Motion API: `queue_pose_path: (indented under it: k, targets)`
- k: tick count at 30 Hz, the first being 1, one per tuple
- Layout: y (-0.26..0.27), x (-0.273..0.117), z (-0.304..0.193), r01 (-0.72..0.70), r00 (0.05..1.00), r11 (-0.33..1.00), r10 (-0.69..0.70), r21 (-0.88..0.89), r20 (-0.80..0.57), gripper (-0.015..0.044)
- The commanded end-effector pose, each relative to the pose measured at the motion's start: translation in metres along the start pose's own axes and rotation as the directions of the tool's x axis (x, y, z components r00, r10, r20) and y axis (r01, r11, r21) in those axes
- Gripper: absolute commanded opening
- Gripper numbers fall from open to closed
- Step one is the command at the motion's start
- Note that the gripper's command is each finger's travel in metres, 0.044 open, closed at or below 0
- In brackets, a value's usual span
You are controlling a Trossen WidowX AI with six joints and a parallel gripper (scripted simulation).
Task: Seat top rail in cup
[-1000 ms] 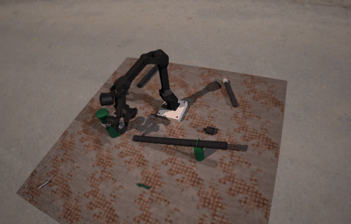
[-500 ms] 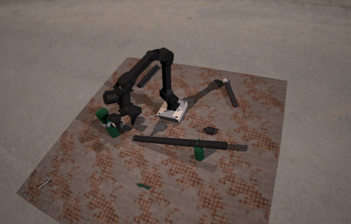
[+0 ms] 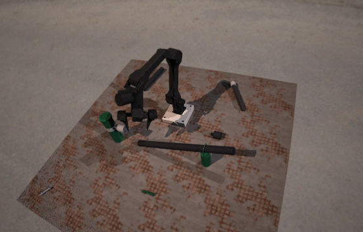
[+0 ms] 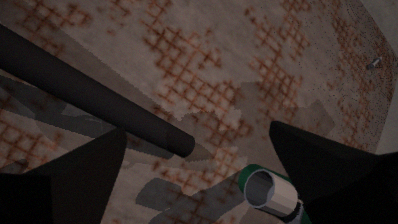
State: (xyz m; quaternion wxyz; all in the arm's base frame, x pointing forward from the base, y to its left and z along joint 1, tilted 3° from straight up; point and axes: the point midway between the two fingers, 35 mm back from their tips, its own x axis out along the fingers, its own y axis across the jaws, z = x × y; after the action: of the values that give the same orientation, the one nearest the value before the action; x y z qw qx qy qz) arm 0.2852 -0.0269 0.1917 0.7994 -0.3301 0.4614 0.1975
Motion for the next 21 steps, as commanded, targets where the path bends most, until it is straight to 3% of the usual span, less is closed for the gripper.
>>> queue_pose_path:
  k: [1,4,21]
  targets:
    - [0.0294,-0.0446,0.0278,0.039,0.999,0.795,-0.049,0.606,0.000,0.0440]
    - [0.0326,-0.0490,0.0296,0.038,0.999,0.732,-0.053,0.680,0.002,0.0440]
    - [0.0332,-0.0463,0.0301,0.036,0.999,0.702,-0.042,0.711,-0.009,0.0440]
